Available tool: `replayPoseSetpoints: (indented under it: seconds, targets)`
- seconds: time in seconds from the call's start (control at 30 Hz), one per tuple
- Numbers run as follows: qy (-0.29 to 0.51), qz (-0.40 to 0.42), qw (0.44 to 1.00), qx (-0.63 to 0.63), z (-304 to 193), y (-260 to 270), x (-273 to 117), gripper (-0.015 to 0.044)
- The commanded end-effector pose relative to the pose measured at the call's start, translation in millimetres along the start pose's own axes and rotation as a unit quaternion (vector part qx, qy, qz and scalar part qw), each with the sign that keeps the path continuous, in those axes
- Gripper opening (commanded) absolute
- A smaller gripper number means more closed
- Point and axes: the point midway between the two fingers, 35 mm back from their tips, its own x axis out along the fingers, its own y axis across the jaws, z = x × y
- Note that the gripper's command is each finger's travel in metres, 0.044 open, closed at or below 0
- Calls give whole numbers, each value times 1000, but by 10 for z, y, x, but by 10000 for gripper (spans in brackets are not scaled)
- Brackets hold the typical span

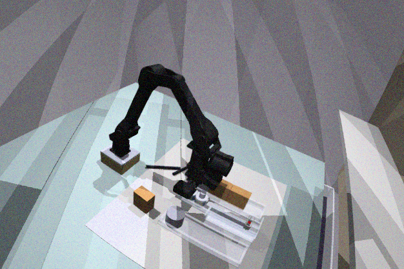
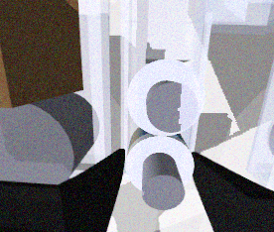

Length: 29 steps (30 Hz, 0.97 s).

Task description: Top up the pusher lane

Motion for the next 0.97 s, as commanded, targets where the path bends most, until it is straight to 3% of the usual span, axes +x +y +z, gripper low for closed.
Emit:
replayPoseSetpoints:
  seconds: [0.0,0.47,0.93]
  targets:
    - [1,-1,1000,2,-2,-2,1,309]
    - [1,-1,1000,2,-31,1,-205,309]
    - [3,-1,1000,2,-495,5,-226,309]
